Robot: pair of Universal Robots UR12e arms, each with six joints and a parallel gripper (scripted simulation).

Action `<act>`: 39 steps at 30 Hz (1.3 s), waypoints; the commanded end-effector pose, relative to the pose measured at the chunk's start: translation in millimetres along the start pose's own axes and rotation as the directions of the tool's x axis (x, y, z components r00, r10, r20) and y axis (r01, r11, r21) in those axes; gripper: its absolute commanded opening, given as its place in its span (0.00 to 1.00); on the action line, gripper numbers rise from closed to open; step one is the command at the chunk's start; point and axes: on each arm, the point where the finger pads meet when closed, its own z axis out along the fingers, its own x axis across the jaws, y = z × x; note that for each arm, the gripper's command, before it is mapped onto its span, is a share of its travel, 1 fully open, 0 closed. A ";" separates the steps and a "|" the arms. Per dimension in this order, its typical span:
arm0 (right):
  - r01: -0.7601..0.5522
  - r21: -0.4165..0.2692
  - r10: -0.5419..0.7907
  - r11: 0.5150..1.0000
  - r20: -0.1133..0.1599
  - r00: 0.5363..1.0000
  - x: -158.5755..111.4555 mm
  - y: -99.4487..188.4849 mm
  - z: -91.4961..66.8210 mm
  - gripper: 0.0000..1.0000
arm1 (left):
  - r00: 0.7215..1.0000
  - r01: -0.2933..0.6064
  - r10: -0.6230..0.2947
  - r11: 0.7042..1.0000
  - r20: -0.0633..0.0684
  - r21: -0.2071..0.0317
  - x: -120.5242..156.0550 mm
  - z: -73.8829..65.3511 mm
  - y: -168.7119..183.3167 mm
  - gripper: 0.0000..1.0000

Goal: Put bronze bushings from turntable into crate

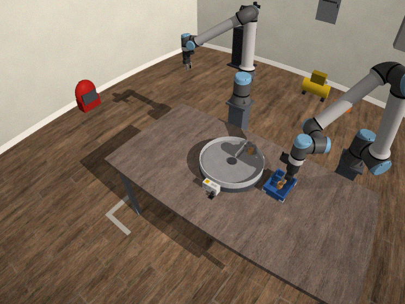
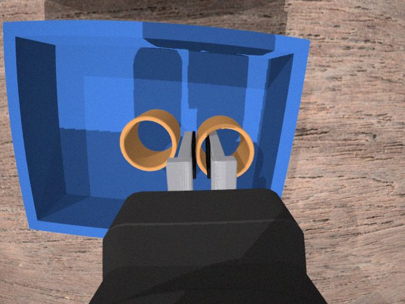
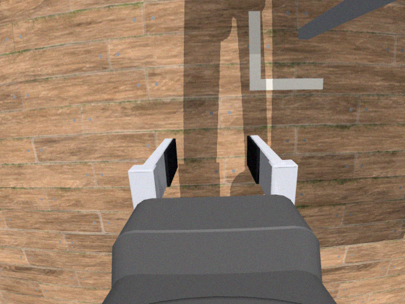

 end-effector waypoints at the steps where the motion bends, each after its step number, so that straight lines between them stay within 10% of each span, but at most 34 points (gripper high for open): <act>1: 0.000 0.000 0.000 1.000 -0.001 1.000 -1.0 -1.9 0.7 1.00 | 1.000 -0.001 0.001 1.000 0.001 0.002 -0.3 -0.5 -0.4 0.00; 39: 0.000 0.000 0.000 1.000 -0.001 1.000 -1.0 -1.9 0.7 1.00 | 1.000 -0.001 0.001 1.000 -0.001 0.000 -0.2 6.1 0.1 0.00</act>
